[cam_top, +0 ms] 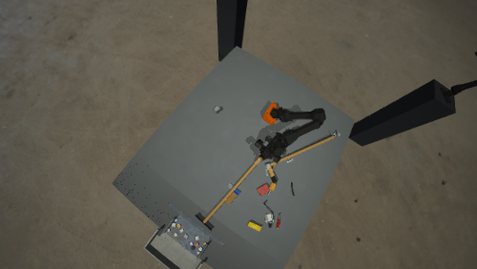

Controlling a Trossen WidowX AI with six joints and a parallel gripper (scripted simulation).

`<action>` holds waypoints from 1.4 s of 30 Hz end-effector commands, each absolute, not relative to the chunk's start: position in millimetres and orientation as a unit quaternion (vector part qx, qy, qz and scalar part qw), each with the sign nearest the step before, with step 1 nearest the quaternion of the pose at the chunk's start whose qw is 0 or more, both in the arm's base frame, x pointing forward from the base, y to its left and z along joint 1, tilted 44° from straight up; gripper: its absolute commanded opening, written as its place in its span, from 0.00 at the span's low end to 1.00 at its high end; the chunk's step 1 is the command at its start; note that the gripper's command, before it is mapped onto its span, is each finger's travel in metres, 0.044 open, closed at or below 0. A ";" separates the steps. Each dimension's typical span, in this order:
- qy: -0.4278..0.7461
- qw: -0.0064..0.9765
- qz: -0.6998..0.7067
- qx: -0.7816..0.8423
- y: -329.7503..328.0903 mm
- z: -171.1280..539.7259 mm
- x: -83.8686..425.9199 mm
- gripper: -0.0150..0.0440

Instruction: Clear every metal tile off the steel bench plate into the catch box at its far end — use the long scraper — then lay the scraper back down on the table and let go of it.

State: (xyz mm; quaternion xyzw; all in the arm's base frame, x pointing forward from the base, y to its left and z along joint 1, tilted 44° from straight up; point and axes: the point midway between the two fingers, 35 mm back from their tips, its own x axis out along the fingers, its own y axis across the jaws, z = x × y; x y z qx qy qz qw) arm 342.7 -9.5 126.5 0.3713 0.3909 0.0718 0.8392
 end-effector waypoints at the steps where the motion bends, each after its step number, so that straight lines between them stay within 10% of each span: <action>1: 0.383 0.843 0.093 0.366 -1.3 136.7 344.1 0.25; 42: 0.377 0.848 0.113 0.356 -8.6 126.9 308.2 0.25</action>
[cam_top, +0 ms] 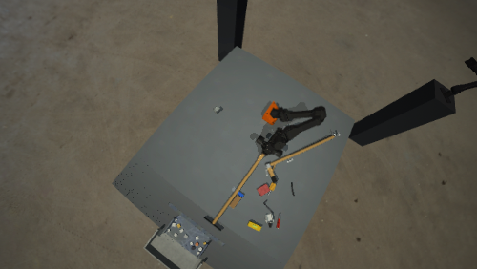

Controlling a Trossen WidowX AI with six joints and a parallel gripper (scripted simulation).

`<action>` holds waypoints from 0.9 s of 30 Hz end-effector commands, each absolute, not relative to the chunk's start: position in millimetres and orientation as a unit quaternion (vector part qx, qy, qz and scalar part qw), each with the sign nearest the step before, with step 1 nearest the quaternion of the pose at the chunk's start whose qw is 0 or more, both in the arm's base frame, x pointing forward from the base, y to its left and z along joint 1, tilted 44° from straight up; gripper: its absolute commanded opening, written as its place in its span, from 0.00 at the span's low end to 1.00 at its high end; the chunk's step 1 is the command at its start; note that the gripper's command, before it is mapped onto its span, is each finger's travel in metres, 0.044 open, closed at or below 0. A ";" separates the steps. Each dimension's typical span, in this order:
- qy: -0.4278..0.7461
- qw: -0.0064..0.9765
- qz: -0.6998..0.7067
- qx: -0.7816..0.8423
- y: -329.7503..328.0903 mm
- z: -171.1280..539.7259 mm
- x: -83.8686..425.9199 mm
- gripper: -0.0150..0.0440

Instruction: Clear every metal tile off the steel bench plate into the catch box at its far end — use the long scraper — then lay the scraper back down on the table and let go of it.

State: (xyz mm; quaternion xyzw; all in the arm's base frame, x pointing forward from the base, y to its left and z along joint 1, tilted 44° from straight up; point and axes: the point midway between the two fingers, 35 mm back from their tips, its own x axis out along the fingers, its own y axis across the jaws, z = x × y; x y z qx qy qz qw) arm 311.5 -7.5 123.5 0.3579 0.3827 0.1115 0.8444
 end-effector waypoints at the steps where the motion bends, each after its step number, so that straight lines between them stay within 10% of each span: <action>1: 0.377 0.848 0.113 0.356 -8.3 126.9 306.5 0.25; 27: 0.382 0.847 0.112 0.351 -15.7 116.0 288.8 0.25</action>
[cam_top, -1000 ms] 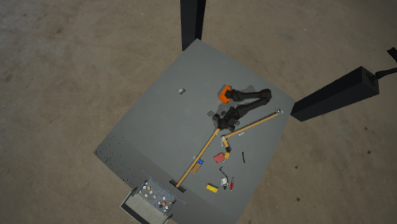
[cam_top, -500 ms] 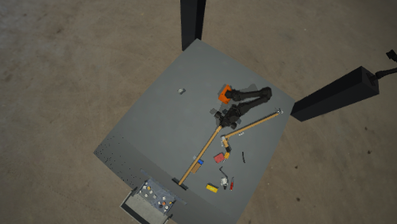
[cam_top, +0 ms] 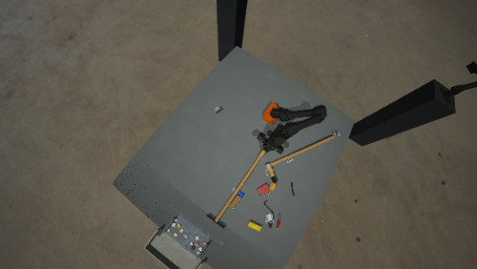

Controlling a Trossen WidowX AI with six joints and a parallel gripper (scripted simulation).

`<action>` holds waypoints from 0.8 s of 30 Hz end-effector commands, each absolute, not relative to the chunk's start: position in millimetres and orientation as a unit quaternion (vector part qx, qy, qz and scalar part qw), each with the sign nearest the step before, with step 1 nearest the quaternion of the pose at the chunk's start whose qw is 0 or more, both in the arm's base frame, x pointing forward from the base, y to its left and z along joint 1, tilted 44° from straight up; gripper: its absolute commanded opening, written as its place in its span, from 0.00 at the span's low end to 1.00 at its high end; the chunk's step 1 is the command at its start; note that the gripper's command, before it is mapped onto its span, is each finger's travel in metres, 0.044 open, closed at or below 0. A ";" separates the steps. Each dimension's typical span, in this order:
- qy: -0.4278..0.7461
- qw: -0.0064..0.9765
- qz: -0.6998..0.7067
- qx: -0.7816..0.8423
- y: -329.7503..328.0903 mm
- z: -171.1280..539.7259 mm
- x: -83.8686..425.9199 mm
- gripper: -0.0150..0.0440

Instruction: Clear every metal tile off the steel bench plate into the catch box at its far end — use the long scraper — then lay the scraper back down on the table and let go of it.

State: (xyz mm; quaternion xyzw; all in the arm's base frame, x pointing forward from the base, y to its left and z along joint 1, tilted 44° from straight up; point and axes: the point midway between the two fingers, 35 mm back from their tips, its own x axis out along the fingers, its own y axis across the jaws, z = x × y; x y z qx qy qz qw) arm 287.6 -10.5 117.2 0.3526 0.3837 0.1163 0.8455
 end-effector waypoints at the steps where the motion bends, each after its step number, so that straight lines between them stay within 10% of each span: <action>1: 0.383 0.847 0.112 0.351 -16.7 115.1 288.9 0.25; 24: 0.391 0.846 0.110 0.345 -39.7 94.8 289.6 0.25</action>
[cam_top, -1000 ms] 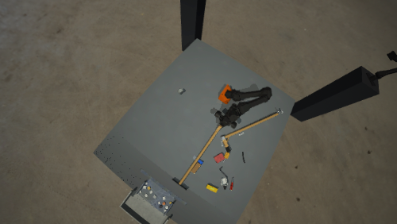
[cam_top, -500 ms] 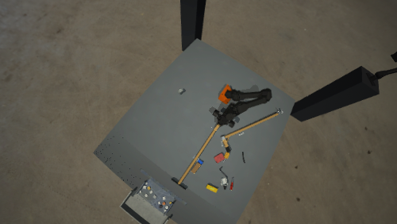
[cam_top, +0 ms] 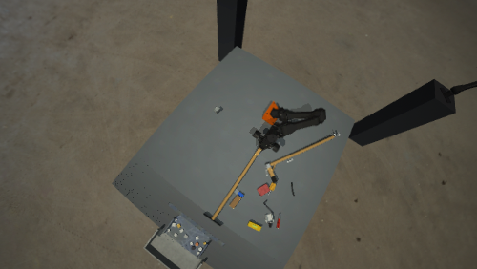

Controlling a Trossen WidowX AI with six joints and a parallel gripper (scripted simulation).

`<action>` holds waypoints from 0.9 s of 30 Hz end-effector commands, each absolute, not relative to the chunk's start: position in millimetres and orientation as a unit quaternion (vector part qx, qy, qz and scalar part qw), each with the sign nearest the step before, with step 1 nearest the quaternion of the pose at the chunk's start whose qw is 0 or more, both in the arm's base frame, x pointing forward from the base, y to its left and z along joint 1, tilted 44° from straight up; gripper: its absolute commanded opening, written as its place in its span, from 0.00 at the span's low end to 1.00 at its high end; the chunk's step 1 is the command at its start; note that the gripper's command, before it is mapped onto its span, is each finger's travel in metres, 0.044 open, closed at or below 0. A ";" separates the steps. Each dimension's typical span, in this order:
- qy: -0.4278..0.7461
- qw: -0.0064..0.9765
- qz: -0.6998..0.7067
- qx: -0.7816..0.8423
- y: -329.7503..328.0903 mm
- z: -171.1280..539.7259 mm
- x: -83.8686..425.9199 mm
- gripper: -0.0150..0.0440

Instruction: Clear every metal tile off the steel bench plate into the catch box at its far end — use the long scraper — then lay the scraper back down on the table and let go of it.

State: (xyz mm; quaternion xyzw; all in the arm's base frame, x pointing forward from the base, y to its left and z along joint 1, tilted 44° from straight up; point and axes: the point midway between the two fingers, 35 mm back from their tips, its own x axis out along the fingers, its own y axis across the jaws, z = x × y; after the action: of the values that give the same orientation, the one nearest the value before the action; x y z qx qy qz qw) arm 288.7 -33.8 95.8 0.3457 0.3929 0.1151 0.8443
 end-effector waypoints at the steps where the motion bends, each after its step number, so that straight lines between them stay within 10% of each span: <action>1: 0.391 0.846 0.110 0.344 -40.7 93.9 289.6 0.25; 27: 0.395 0.845 0.112 0.342 -66.4 70.3 286.3 0.25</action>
State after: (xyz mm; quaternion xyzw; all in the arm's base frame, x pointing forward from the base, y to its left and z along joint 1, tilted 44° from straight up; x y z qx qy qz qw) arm 285.7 -60.2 71.0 0.3434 0.3980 0.1157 0.8428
